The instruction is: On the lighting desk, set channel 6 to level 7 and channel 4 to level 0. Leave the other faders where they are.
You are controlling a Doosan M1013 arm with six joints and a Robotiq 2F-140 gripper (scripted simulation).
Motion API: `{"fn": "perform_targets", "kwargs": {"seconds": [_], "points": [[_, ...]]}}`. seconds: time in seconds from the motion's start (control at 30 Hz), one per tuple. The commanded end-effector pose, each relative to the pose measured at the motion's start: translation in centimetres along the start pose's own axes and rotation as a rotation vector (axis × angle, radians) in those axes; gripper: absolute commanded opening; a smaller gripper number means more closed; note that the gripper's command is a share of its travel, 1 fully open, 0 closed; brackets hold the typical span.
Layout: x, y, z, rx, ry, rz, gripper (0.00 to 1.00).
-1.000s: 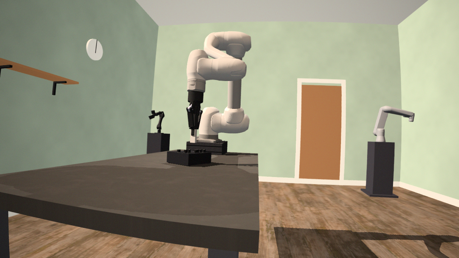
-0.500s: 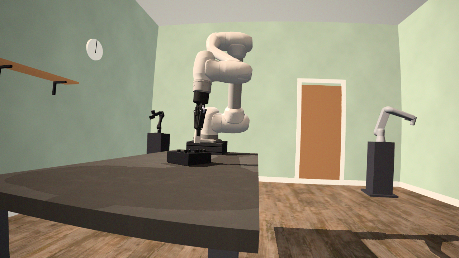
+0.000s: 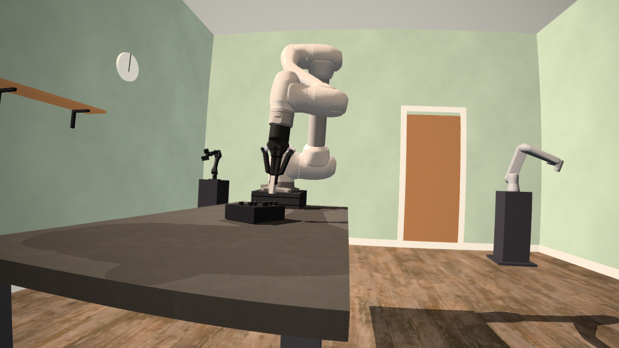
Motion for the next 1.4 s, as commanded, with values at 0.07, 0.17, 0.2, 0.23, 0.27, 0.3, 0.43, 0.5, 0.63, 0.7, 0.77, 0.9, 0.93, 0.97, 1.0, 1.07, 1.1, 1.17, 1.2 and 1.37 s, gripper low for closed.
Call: {"fn": "perform_targets", "kwargs": {"seconds": [0.07, 0.17, 0.2, 0.23, 0.27, 0.3, 0.43, 0.5, 0.63, 0.7, 0.77, 0.9, 0.93, 0.97, 1.0, 1.07, 1.1, 1.17, 1.2, 1.37], "points": [[0.22, 0.02, 0.40, -0.022, 0.393, -0.006, 0.10], [0.31, 0.02, 0.58, -0.021, 0.568, -0.011, 0.10], [0.33, 0.02, 0.62, -0.021, 0.625, -0.012, 0.10], [0.35, 0.02, 0.64, -0.021, 0.683, -0.013, 0.10], [0.35, 0.02, 0.66, -0.022, 0.740, -0.014, 0.10], [0.36, 0.02, 0.66, -0.024, 0.797, -0.015, 0.10], [0.34, 0.02, 0.63, -0.033, 0.966, -0.017, 0.10], [0.27, 0.01, 0.53, -0.053, 1.125, -0.018, 0.10], [0.16, 0.00, 0.39, -0.084, 1.250, -0.021, 0.10], [0.16, 0.00, 0.39, -0.084, 1.250, -0.021, 0.10], [0.16, 0.00, 0.39, -0.084, 1.250, -0.021, 0.10], [0.16, 0.00, 0.39, -0.084, 1.250, -0.021, 0.10], [0.16, 0.00, 0.39, -0.084, 1.250, -0.021, 0.10], [0.16, 0.00, 0.39, -0.084, 1.250, -0.021, 0.10], [0.16, 0.00, 0.39, -0.084, 1.250, -0.021, 0.10], [0.16, 0.00, 0.39, -0.084, 1.250, -0.021, 0.10], [0.16, 0.00, 0.39, -0.084, 1.250, -0.021, 0.10], [0.16, 0.00, 0.39, -0.084, 1.250, -0.021, 0.10], [0.16, 0.00, 0.39, -0.084, 1.250, -0.021, 0.10], [0.16, 0.00, 0.39, -0.084, 1.250, -0.021, 0.10]]}}
Point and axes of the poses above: the point where the finger pads meet when closed, its own y axis back along the fingers, its own z axis across the jaws, x = y × z, the point moved 6 cm from there along y, back along the fingers, and after that the axes turned 8 degrees about y, right-handed, at the moved point
